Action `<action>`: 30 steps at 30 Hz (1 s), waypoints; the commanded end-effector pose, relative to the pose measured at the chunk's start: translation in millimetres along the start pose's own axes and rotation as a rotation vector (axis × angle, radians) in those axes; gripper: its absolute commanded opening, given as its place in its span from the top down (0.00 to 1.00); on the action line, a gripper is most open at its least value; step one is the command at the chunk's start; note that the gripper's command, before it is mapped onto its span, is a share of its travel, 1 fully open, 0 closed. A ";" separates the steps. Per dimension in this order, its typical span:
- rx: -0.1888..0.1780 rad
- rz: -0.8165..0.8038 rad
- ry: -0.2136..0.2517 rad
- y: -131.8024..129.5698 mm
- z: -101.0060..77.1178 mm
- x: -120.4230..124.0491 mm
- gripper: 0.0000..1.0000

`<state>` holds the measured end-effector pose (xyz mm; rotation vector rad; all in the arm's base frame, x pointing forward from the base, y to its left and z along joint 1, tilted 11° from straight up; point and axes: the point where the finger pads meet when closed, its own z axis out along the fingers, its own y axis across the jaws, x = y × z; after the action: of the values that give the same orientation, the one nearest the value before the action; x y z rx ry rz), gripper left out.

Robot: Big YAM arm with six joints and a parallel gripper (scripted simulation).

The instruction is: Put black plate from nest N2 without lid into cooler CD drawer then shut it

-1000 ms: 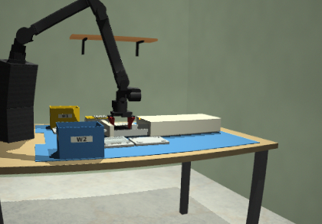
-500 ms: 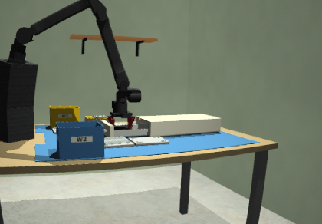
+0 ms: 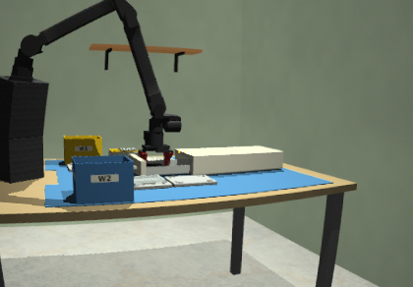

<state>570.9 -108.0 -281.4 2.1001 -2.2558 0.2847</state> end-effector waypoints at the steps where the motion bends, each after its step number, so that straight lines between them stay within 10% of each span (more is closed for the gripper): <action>1: 0.045 0.011 0.000 -19.8 -5.5 9.0 1.00; 30: 0.038 0.011 0.000 -17.9 3.3 8.6 1.00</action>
<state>571.1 -108.1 -282.5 2.1005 -2.2554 0.2849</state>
